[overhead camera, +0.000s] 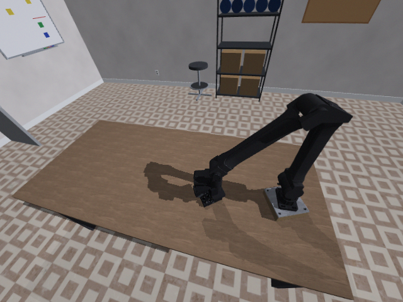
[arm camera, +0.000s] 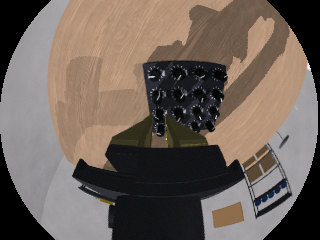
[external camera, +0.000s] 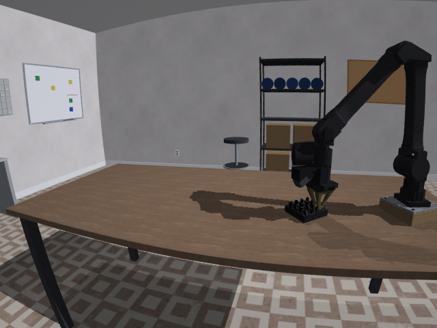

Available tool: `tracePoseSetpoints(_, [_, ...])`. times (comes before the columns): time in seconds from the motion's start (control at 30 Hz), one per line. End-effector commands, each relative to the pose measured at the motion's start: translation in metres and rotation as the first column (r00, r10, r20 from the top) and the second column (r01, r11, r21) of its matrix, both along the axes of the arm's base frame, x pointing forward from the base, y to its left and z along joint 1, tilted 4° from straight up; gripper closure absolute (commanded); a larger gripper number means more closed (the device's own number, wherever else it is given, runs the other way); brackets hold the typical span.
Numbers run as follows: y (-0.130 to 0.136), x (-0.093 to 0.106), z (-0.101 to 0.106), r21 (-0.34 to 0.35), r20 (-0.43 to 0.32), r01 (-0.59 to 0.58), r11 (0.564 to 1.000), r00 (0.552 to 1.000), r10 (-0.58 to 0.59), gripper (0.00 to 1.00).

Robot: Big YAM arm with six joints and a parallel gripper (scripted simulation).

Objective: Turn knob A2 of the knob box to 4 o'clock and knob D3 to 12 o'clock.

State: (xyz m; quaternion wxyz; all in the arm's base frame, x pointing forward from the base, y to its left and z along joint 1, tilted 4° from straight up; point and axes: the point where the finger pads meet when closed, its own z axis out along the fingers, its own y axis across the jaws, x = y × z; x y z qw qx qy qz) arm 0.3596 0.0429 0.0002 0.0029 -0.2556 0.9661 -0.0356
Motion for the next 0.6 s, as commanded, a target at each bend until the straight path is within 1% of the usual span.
tracePoseSetpoints(0.0, [-0.0046,0.0058,0.0014,0.001,0.019,0.006,1.0,1.0,-0.006,0.82])
tracePoseSetpoints(0.33, [-0.0046,0.0058,0.0015,0.001,0.019,0.006,1.0,1.0,-0.006,0.82])
tracePoseSetpoints(0.37, [-0.0046,0.0058,0.0015,0.001,0.019,0.006,1.0,1.0,-0.006,0.93])
tracePoseSetpoints(0.57, [-0.0047,0.0058,0.0015,0.001,0.019,0.008,1.0,1.0,-0.008,0.93])
